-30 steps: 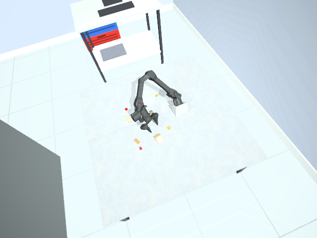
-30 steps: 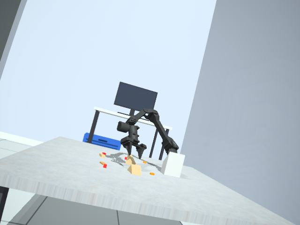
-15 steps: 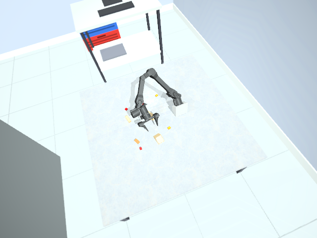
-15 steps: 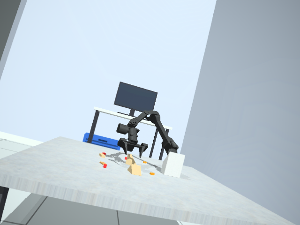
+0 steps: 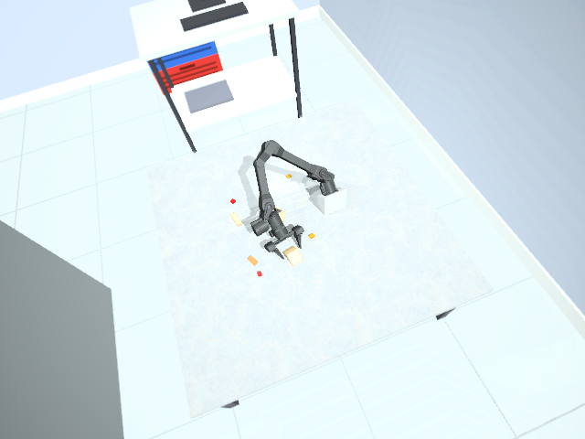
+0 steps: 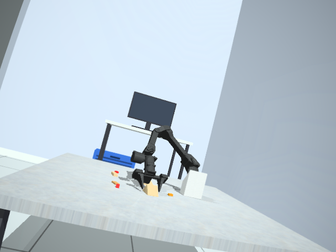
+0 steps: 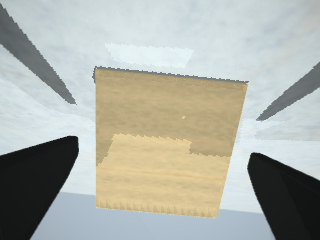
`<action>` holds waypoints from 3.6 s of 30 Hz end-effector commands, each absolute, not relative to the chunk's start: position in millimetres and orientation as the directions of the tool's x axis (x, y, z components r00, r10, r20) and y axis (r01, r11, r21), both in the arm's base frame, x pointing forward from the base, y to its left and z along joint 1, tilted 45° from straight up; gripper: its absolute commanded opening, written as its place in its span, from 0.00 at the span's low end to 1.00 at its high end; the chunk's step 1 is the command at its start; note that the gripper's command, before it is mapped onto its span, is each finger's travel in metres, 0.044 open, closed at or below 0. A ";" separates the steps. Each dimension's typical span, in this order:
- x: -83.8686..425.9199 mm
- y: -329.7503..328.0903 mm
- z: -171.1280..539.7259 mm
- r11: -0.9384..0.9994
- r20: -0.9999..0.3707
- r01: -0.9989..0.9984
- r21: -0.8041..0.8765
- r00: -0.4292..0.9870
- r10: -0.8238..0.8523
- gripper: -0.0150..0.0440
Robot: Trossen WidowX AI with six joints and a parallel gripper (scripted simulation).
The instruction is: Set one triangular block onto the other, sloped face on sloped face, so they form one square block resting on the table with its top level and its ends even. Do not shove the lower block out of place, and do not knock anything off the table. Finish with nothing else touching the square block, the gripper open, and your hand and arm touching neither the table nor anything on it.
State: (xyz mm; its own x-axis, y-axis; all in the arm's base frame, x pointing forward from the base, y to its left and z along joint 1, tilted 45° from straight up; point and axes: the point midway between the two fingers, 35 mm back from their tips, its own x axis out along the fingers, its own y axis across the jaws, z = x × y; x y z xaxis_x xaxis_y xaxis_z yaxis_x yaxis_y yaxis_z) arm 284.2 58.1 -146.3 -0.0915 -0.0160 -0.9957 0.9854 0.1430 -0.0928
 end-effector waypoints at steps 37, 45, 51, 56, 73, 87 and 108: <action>286.4 86.9 -125.4 0.143 -0.996 0.986 -0.088 -0.087 -0.013 0.25; 284.0 115.0 -97.6 0.143 -0.996 0.986 -0.088 -0.088 -0.011 0.25; 280.4 130.4 -81.6 0.143 -0.996 0.986 -0.089 -0.089 -0.010 0.25; 280.4 130.4 -81.6 0.143 -0.996 0.986 -0.089 -0.089 -0.010 0.25; 274.6 132.4 -93.6 0.375 -0.946 0.897 -0.235 -0.123 -0.299 0.25; 273.6 142.5 -94.9 0.560 -0.811 0.698 -0.446 -0.050 -0.583 0.25; 271.5 141.3 -62.1 0.603 -0.711 0.558 -0.570 0.033 -0.703 0.25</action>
State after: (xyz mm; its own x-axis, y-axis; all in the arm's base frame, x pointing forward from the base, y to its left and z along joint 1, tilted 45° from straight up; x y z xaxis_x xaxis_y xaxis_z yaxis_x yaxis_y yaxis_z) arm 271.9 145.5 -77.6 0.0256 -0.7026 -0.7111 0.5603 0.5992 -0.5718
